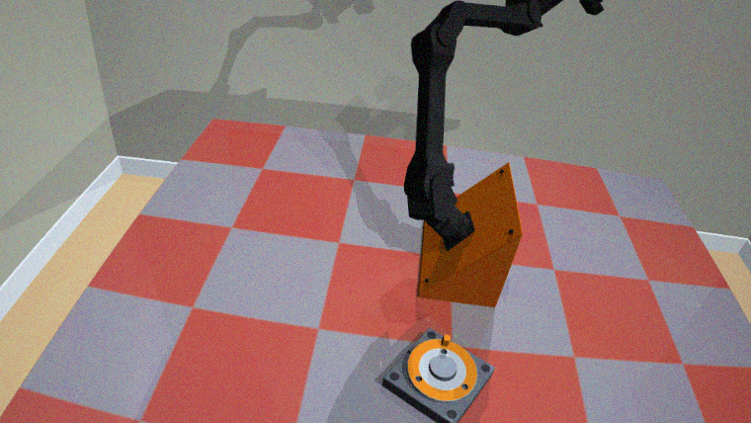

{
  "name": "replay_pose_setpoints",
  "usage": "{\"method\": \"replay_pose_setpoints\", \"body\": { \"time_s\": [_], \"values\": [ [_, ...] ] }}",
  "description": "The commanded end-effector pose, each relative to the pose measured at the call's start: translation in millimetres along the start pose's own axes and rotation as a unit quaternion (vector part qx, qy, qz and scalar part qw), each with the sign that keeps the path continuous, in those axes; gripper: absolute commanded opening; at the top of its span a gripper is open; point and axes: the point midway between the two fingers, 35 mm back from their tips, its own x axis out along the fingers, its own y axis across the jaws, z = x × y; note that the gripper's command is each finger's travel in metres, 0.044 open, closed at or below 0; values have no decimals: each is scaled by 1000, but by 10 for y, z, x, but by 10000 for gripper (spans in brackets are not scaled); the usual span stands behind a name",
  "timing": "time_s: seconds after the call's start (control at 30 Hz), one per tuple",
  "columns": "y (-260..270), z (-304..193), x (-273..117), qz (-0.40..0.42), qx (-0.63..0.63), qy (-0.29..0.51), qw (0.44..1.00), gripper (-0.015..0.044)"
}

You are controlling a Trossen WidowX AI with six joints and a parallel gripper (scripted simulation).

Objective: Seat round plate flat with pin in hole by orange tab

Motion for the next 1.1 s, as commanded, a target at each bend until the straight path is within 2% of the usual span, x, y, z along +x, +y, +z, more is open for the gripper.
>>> {"method": "replay_pose_setpoints", "body": {
  "time_s": [0.0, 0.1, 0.3, 0.47, 0.57, 0.77, 0.83, 0.93, 1.03, 1.07],
  "values": [
    [17, -45, 25, 4, 2, 3, 1000, 374],
    [250, -676, 310, 53, 27, 53, 997, 295],
    [460, -1265, 444, 102, 43, 94, 989, 138],
    [852, -2340, 513, 174, 108, 190, 960, 6],
    [1020, -2719, 460, 199, 131, 229, 944, 0],
    [1491, -3908, 64, 257, 218, 367, 867, 0],
    [1548, -4079, -21, 262, 232, 389, 852, 0],
    [1747, -4686, -417, 274, 286, 474, 786, 0],
    [1887, -5118, -813, 276, 326, 543, 724, 0],
    [1896, -5149, -846, 275, 328, 548, 718, 0]
  ]
}}
